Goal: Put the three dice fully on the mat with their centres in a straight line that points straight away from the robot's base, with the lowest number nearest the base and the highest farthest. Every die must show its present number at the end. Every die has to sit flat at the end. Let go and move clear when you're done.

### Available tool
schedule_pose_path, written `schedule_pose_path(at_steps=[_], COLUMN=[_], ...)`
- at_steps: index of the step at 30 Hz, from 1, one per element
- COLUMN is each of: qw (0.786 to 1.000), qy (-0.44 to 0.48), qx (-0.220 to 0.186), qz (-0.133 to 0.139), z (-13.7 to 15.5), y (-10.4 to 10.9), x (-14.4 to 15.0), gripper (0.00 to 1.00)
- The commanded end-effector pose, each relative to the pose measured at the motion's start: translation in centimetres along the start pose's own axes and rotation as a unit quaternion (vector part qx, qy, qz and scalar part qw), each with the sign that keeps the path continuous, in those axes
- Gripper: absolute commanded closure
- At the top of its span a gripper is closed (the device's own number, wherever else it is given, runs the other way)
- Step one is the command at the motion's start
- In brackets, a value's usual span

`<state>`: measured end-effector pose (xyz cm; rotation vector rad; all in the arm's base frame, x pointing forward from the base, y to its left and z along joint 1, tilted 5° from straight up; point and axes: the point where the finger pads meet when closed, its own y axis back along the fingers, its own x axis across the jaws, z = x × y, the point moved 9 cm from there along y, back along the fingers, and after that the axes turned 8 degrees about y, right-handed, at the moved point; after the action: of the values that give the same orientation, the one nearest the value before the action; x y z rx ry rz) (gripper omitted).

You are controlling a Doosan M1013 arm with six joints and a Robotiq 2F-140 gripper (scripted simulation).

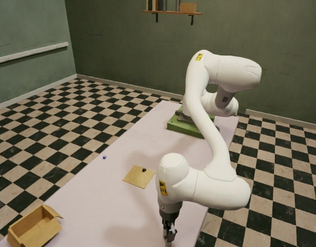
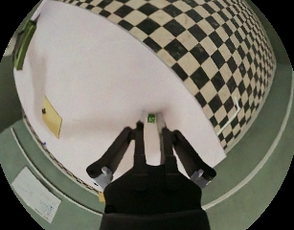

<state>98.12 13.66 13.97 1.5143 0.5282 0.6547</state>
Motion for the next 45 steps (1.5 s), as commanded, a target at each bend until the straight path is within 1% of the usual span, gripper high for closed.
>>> schedule_pose_path(at_steps=[1, 38, 39, 45], qw=[1.000, 1.000, 1.000, 1.000], qy=[0.000, 0.000, 0.000, 0.000], qx=[0.000, 0.000, 0.000, 0.000], qz=[0.001, 0.001, 0.001, 0.001], z=[0.02, 0.02, 0.02, 0.02], y=[0.03, 0.01, 0.01, 0.01], x=[0.04, 0.04, 0.04, 0.04], gripper=[0.73, 0.73, 0.84, 0.84])
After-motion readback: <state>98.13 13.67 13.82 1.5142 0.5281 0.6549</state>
